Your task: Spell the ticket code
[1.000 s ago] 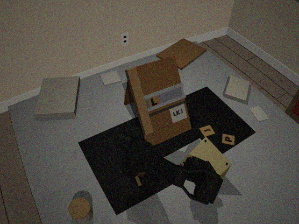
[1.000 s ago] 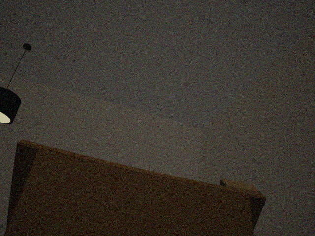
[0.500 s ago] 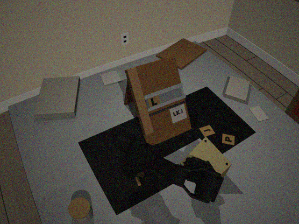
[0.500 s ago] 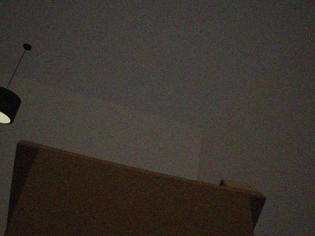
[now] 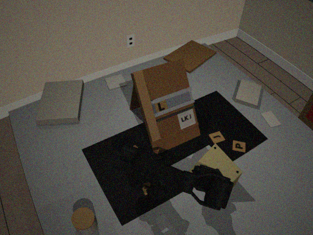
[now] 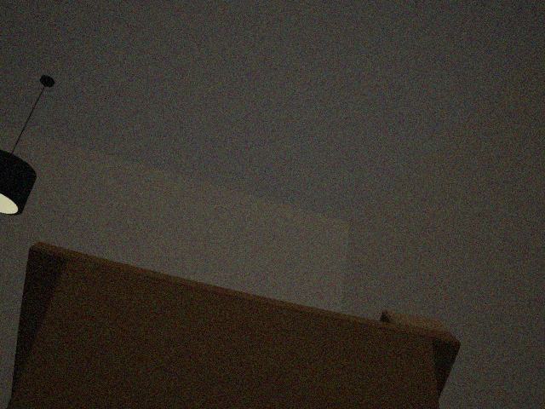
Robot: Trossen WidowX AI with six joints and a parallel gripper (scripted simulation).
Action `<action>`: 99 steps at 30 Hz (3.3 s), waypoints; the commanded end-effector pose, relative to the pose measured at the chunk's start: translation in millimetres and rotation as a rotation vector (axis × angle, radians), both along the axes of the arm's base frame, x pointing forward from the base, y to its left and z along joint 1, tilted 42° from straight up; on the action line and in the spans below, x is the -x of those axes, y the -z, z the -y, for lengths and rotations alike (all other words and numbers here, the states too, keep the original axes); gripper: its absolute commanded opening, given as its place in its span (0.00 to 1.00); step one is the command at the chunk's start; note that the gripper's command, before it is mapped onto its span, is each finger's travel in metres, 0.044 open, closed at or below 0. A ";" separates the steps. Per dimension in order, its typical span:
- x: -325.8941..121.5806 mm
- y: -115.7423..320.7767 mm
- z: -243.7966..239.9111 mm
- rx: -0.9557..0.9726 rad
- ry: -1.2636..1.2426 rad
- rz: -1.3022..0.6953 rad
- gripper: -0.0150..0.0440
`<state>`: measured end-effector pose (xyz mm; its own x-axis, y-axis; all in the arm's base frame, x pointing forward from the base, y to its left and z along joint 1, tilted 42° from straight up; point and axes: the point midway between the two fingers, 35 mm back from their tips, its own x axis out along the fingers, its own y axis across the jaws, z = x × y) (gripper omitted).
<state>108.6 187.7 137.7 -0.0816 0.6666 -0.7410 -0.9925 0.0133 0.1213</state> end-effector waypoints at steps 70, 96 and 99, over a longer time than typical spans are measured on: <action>-37.2 -24.2 27.1 -0.020 0.124 0.016 0.25; -161.1 -64.0 113.2 -0.063 0.608 0.244 0.25; -172.8 -69.1 128.8 -0.061 0.666 0.271 0.25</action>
<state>270.5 73.2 202.5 0.4934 0.5829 -0.6456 -0.8077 0.5825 -0.0915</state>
